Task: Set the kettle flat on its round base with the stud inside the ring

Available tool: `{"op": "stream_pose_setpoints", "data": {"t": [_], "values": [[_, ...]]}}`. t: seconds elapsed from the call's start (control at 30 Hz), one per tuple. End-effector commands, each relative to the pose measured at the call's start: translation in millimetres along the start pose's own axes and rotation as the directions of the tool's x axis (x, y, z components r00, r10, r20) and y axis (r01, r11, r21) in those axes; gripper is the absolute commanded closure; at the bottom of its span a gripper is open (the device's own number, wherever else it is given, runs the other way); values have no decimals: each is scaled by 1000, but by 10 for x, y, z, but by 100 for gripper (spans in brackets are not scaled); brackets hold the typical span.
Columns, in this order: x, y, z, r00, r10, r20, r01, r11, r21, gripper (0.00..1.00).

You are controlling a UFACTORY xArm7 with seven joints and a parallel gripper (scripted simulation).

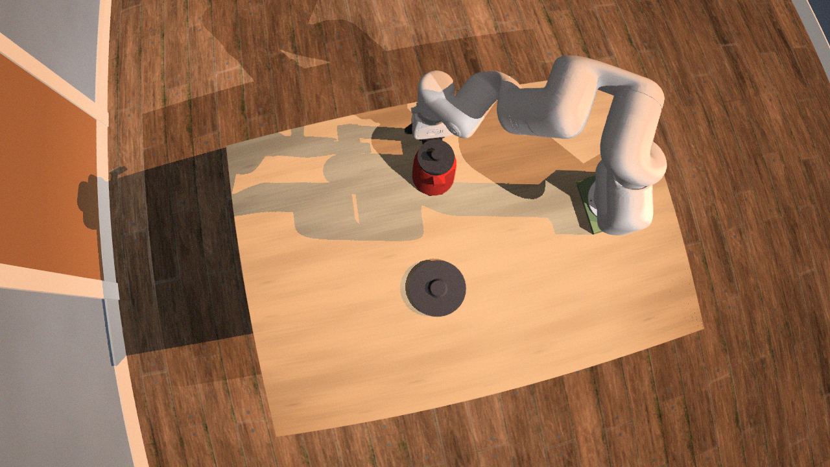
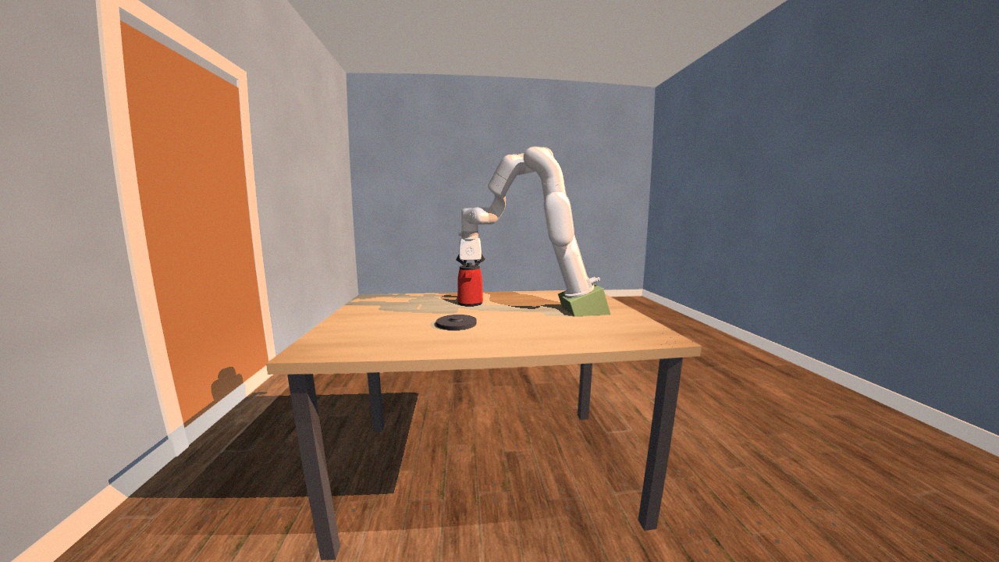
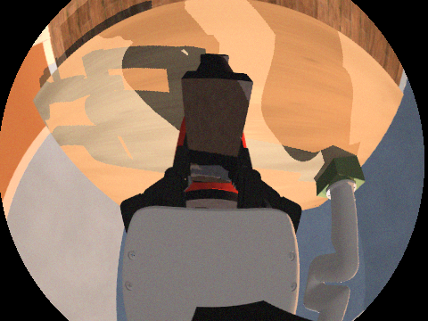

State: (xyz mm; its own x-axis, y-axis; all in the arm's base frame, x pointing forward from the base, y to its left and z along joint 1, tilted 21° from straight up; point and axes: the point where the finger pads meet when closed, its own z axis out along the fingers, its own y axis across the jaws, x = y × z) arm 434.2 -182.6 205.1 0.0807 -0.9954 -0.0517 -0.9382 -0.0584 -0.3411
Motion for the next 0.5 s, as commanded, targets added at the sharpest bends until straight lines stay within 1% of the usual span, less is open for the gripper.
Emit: {"op": "stream_pose_setpoints", "data": {"t": [0.0, 0.23, 0.47], "values": [[16, -20, -60, 1000, 1, -3, -1, 1000, 7, 100], [16, -19, -129, 1000, 1, -3, -1, 1000, 7, 100], [16, -19, -255, 1000, 1, -3, -1, 1000, 7, 100]]}}
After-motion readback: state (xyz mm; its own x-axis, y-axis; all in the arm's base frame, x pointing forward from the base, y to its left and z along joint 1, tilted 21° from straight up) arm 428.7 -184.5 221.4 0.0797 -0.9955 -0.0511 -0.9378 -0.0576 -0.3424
